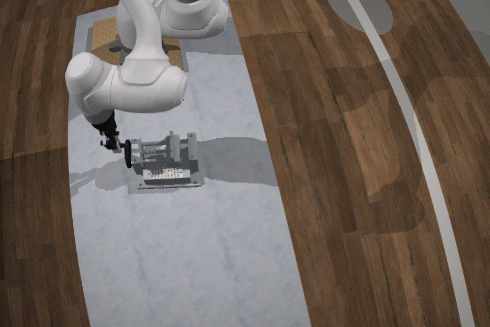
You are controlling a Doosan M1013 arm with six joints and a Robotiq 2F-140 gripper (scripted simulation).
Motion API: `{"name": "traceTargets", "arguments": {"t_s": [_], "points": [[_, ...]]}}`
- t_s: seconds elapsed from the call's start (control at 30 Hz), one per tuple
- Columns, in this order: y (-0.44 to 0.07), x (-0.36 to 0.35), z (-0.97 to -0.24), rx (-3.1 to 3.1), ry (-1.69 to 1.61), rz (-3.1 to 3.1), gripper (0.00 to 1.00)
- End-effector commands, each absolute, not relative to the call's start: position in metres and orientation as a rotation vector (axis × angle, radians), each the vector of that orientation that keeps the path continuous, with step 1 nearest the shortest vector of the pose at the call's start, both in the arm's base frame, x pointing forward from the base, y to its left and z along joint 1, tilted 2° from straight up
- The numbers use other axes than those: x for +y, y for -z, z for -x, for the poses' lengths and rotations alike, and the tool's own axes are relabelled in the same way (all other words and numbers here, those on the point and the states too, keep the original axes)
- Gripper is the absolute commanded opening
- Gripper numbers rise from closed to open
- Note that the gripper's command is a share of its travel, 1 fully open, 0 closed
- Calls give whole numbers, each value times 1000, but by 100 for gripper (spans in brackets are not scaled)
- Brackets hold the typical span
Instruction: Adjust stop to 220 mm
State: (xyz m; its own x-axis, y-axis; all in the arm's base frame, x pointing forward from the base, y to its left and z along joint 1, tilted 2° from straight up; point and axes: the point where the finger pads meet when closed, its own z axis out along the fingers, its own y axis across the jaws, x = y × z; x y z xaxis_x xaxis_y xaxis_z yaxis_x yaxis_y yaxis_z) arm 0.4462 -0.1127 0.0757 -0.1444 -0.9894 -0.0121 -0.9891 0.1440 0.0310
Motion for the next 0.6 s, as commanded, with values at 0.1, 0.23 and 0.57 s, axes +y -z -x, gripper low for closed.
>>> {"name": "traceTargets", "arguments": {"t_s": [0.1, 0.23, 0.57], "points": [[-77, -113, -449, -2369, 46, -2048, 4], [-78, -113, -450, -2369, 46, -2048, 4], [-79, -114, -454, -2369, 46, -2048, 4]]}}
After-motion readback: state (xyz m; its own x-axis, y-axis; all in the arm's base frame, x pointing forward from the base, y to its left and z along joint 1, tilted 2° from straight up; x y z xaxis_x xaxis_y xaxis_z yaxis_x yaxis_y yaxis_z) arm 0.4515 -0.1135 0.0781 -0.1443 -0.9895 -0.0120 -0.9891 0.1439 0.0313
